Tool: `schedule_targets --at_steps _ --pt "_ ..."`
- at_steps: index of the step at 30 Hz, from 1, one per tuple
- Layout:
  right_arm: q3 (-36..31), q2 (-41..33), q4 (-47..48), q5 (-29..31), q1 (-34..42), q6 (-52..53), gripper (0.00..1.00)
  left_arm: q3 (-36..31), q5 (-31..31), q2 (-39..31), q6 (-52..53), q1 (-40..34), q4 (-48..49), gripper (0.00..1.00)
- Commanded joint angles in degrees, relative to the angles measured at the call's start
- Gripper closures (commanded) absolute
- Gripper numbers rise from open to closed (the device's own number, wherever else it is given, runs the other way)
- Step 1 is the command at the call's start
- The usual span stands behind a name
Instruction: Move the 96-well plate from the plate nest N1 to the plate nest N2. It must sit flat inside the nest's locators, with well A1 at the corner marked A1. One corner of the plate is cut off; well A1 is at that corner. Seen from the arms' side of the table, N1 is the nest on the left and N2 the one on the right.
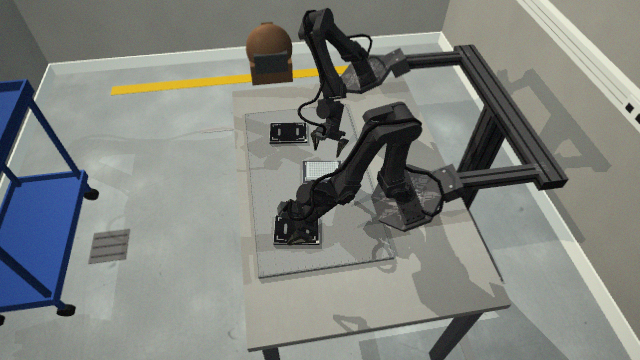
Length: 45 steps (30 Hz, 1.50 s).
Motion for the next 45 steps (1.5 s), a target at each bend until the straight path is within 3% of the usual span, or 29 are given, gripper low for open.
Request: schedule_targets --at_steps 1,10,12,14,27,38,45 --pt "2.57 0.48 -5.08 3.59 2.01 8.93 0.0 0.38 0.61 -0.06 0.55 0.19 1.34 0.0" --pt "14.01 3.59 -23.73 9.23 4.01 34.46 0.0 0.38 0.61 -0.05 0.55 0.19 1.34 0.0" --pt "14.01 3.59 -23.73 9.23 4.01 34.46 0.0 0.38 0.61 -0.05 0.55 0.19 1.34 0.0" --pt "17.43 4.62 -29.97 9.6 4.08 40.51 0.0 0.38 0.61 -0.05 0.55 0.19 1.34 0.0" --pt "38.35 12.88 -55.67 5.69 1.99 69.56 0.0 0.38 0.61 -0.05 0.55 0.19 1.34 0.0" --pt "49.37 18.15 -63.73 4.31 1.15 75.58 0.0 0.38 0.61 -0.05 0.55 0.19 1.34 0.0" --pt "48.89 18.79 -63.21 4.31 0.51 75.23 0.0 0.38 0.61 -0.05 0.55 0.19 1.34 0.0"
